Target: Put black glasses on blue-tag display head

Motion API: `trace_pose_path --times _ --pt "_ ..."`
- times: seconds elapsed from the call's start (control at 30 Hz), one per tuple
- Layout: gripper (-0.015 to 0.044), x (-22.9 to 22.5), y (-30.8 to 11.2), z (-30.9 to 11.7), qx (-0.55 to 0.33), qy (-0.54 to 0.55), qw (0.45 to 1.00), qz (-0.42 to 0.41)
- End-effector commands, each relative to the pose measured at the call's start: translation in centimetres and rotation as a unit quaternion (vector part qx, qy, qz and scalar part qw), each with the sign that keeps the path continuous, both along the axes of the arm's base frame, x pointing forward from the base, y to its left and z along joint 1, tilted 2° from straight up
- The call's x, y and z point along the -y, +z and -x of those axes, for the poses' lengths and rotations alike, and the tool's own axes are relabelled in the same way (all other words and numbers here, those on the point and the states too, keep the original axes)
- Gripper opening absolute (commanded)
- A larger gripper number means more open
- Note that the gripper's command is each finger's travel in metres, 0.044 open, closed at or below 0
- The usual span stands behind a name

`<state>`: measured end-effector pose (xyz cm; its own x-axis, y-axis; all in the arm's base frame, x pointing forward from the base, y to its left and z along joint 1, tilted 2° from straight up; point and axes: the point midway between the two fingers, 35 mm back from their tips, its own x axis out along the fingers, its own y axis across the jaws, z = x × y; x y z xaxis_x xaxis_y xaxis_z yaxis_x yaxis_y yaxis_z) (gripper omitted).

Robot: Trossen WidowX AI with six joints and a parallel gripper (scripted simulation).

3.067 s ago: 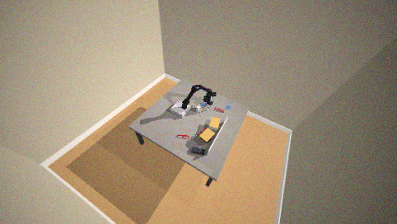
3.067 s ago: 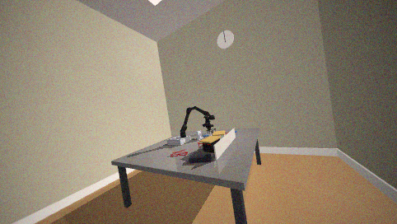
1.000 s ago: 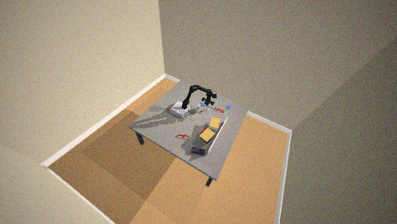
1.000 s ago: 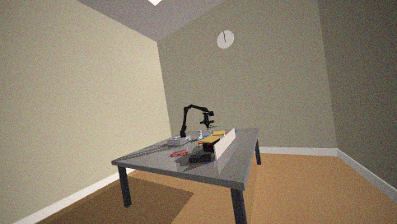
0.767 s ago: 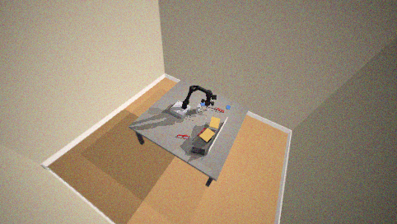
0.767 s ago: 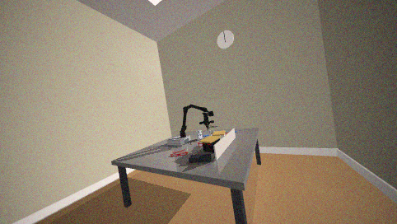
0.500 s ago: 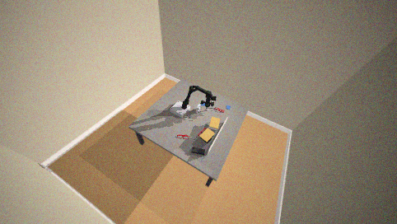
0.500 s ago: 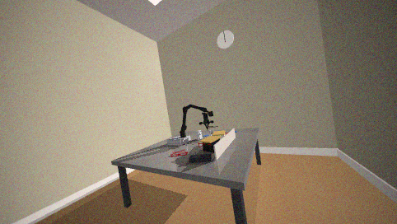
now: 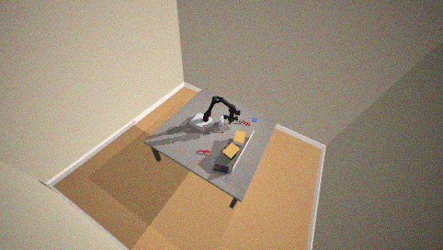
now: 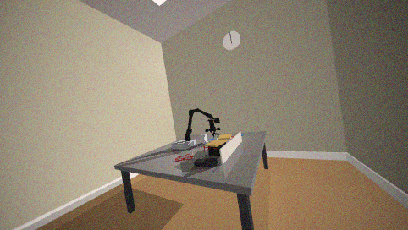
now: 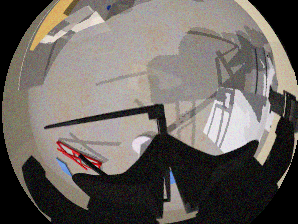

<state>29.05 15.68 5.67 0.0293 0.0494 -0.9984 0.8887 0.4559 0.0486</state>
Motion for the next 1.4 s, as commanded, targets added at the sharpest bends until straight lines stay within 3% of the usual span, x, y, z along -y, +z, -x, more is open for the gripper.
trace_pose_path --times 0.0,1.37 --pt "0.0000 0.0 -1.0 0.1 -0.002 0.002 1.000 -0.001" --pt "0.0000 2.5 -1.2 1.3 -0.002 0.002 1.000 0.000"
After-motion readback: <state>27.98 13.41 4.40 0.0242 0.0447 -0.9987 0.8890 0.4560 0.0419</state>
